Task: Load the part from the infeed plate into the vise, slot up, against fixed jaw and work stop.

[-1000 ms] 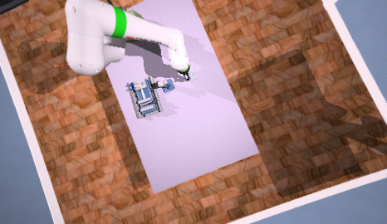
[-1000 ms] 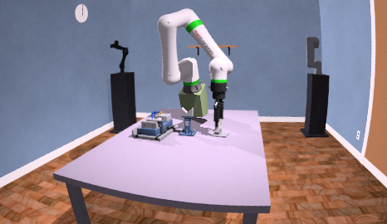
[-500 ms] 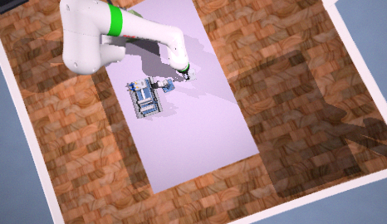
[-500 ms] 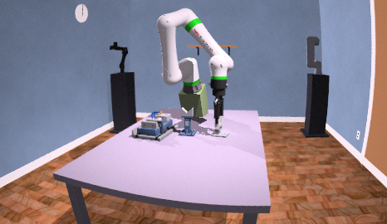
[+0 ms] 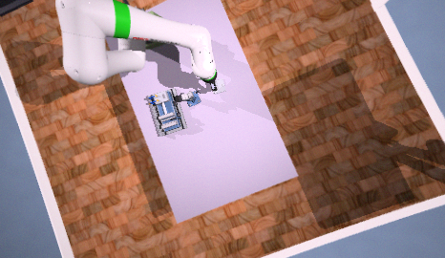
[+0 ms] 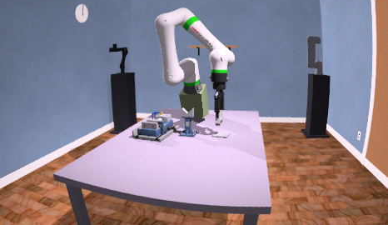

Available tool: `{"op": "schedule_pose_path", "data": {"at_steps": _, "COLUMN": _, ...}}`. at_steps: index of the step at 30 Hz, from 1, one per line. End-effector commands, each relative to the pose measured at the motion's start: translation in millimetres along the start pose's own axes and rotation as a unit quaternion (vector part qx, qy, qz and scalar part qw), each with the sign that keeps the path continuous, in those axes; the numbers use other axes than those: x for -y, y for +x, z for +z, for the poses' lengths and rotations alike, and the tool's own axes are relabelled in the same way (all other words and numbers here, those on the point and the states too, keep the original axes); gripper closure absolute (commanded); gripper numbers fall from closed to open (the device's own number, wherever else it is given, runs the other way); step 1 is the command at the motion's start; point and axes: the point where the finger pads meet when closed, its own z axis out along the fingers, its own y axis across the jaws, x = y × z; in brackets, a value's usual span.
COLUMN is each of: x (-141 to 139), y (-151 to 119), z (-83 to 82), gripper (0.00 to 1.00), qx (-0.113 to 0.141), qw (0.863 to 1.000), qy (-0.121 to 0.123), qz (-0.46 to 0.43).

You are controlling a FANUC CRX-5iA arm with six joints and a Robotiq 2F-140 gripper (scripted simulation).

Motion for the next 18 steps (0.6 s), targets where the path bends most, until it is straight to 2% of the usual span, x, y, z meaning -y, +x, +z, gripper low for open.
{"op": "schedule_pose_path", "data": {"at_steps": 1, "x": 0, "y": 0, "z": -13.4, "gripper": 1.00, "qx": 0.000, "qw": 1.000, "qy": 0.000, "qz": 0.000}}
{"op": "schedule_pose_path", "data": {"at_steps": 9, "x": 0, "y": 0, "z": -49.0, "gripper": 1.00, "qx": 0.000, "qw": 1.000, "qy": 0.000, "qz": 0.000}}
{"op": "schedule_pose_path", "data": {"at_steps": 11, "x": 0, "y": 0, "z": -49.0, "gripper": 1.00, "qx": 0.000, "qw": 1.000, "qy": 0.000, "qz": 0.000}}
{"op": "schedule_pose_path", "data": {"at_steps": 18, "x": 0, "y": 0, "z": -79.5, "gripper": 1.00, "qx": 0.000, "qw": 1.000, "qy": 0.000, "qz": 0.000}}
